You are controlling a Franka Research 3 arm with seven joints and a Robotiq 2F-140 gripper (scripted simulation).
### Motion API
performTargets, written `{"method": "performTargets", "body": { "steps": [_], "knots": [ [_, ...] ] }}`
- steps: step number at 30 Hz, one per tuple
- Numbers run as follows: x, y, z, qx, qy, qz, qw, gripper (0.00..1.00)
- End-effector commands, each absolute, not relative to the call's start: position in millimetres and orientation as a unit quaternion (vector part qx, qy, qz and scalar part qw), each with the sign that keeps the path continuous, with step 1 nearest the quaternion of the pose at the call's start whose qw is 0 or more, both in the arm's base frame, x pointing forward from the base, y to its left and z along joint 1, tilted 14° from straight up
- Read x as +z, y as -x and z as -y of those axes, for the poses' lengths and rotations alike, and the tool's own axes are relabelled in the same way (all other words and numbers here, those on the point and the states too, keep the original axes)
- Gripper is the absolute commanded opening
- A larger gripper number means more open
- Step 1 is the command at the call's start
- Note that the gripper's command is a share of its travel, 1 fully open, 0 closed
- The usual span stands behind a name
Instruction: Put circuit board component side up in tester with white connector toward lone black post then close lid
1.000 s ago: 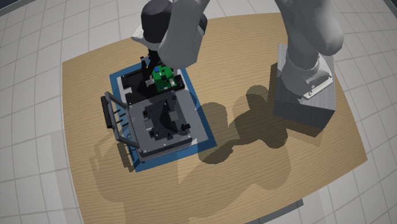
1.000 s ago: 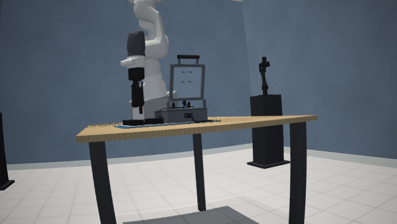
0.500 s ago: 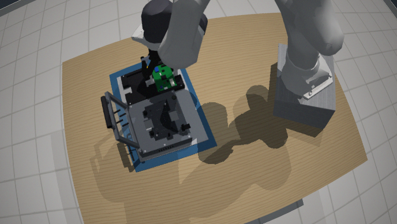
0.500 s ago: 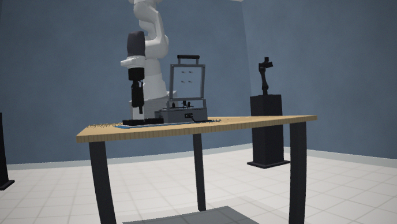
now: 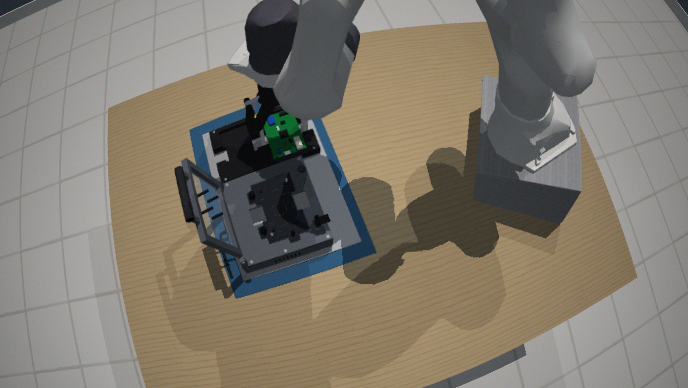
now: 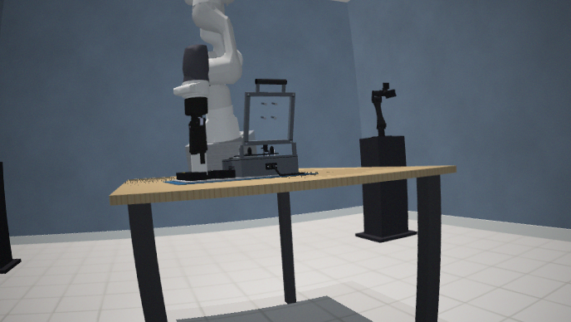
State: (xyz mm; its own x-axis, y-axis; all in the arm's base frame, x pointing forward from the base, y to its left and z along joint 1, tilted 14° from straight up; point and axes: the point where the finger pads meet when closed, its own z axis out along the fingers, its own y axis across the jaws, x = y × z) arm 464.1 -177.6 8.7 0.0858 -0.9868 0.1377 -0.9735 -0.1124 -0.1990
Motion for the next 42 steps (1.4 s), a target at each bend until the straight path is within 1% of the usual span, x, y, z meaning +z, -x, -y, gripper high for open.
{"method": "performTargets", "body": {
  "steps": [1,26,27,40,41,42],
  "knots": [
    [8.2,-463.2,177.4,-0.119,0.737,-0.665,0.028,0.58],
    [8.2,-463.2,177.4,-0.119,0.737,-0.665,0.028,0.58],
    [8.2,-463.2,177.4,-0.119,0.737,-0.665,0.028,0.54],
    [8.2,-463.2,177.4,-0.119,0.737,-0.665,0.028,0.54],
    [8.2,-463.2,177.4,-0.119,0.737,-0.665,0.028,0.51],
    [8.2,-463.2,177.4,-0.119,0.737,-0.665,0.028,0.51]
  ]
}}
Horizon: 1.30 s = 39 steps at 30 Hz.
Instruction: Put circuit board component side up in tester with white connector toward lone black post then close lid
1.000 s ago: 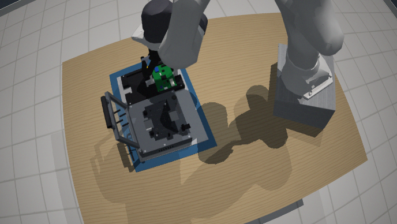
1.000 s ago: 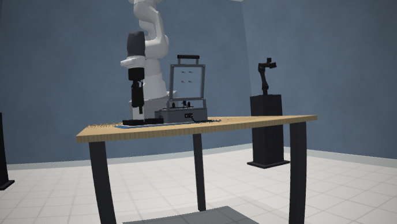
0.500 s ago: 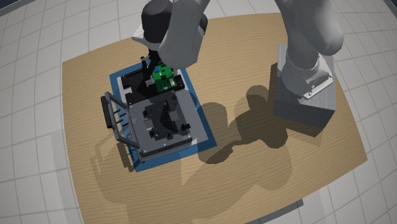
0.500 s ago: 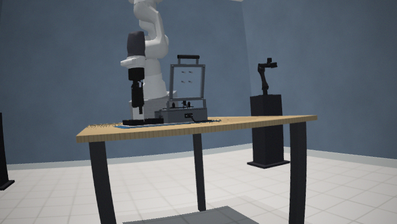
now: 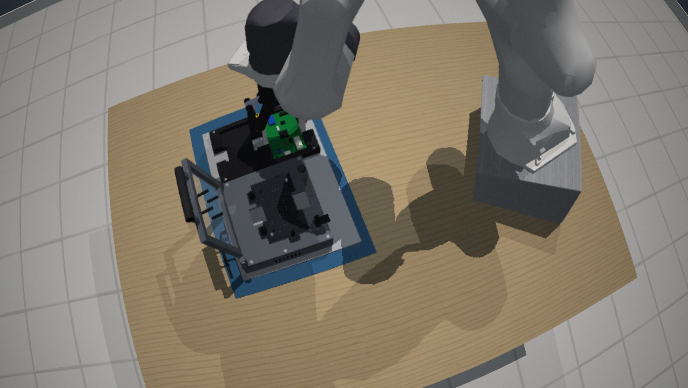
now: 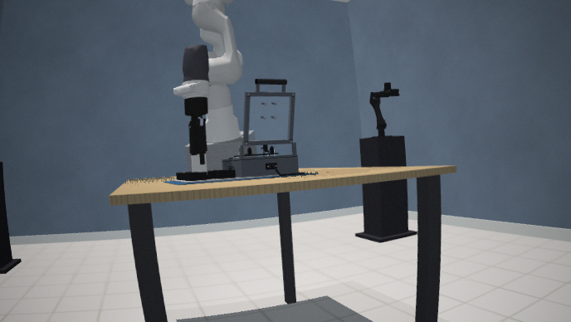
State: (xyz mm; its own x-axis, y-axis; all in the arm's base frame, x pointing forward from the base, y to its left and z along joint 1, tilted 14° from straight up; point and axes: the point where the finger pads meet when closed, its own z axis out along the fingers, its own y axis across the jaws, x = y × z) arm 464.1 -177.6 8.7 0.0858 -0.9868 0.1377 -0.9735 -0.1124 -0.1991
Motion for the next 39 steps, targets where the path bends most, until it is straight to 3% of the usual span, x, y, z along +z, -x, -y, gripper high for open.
{"method": "performTargets", "body": {
  "steps": [1,39],
  "knots": [
    [8.2,-463.2,177.4,-0.119,0.737,-0.665,0.028,0.51],
    [8.2,-463.2,177.4,-0.119,0.737,-0.665,0.028,0.47]
  ]
}}
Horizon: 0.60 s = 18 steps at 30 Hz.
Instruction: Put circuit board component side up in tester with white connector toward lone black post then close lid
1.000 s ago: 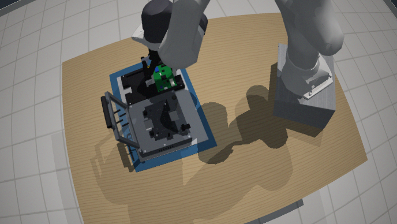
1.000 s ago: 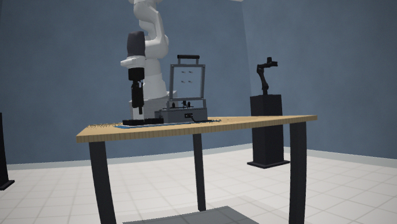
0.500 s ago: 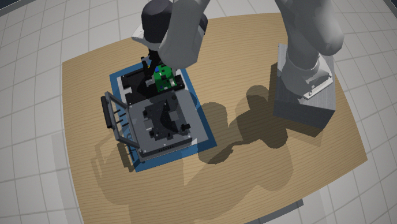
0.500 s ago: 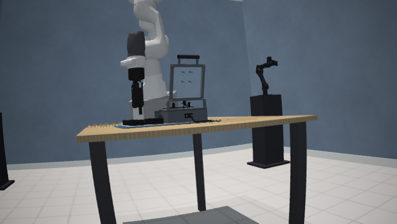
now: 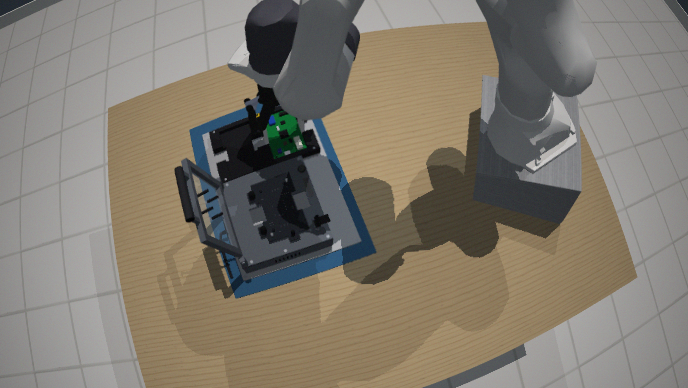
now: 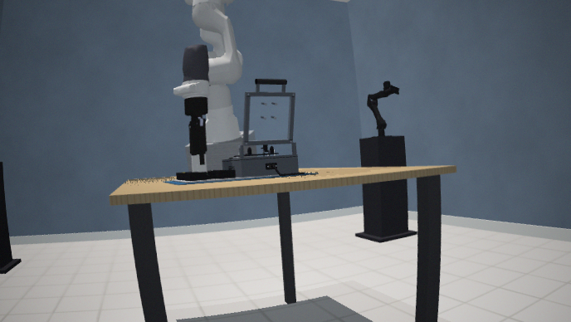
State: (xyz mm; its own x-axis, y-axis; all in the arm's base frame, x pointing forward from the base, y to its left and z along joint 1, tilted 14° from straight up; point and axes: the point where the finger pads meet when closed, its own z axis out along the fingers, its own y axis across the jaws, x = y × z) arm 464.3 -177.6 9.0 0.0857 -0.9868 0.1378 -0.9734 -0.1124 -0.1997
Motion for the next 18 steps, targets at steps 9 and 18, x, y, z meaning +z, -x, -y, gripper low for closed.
{"method": "performTargets", "body": {
  "steps": [9,18],
  "knots": [
    [8.2,-463.2,177.4,-0.119,0.737,-0.665,0.028,0.46],
    [8.2,-463.2,177.4,-0.119,0.737,-0.665,0.028,0.46]
  ]
}}
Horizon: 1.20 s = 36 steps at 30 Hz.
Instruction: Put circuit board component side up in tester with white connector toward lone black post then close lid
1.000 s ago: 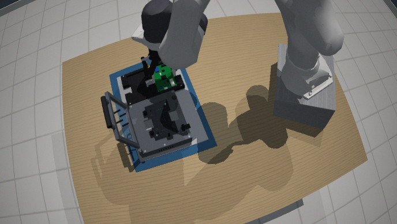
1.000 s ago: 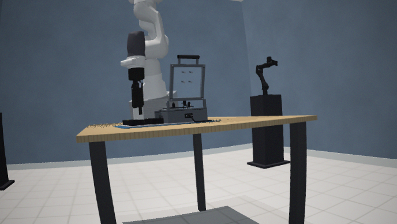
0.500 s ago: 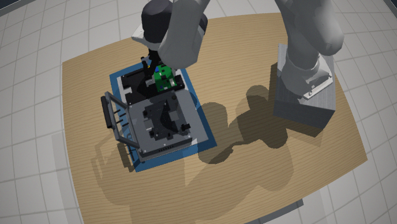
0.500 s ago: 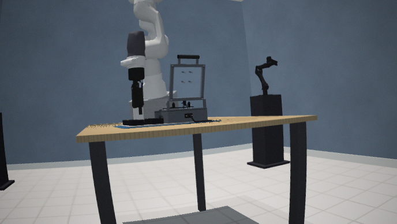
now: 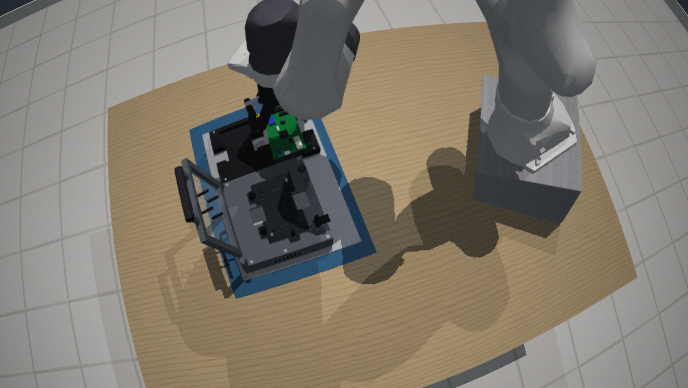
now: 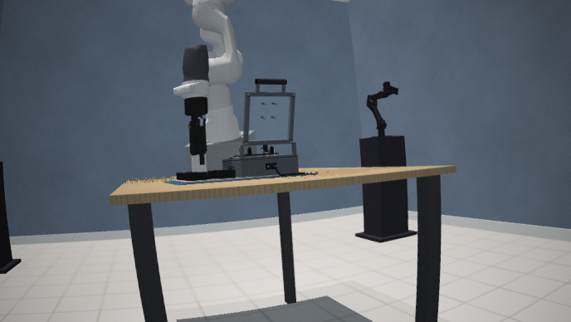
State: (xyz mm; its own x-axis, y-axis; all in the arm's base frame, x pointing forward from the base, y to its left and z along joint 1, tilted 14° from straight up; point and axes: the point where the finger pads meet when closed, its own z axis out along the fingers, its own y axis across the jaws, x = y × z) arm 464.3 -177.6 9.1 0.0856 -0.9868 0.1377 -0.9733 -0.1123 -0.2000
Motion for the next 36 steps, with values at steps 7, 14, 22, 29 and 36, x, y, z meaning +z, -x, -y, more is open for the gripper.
{"method": "performTargets", "body": {
  "steps": [7,14,22,29,36],
  "knots": [
    [8.2,-463.2,177.4,-0.119,0.737,-0.665,0.028,0.46],
    [8.2,-463.2,177.4,-0.119,0.737,-0.665,0.028,0.46],
    [8.3,-463.2,177.4,-0.119,0.737,-0.665,0.028,0.46],
    [9.9,-462.9,177.3,-0.119,0.737,-0.665,0.028,0.46],
    [12.4,-462.3,177.0,-0.119,0.737,-0.665,0.028,0.46]
  ]
}}
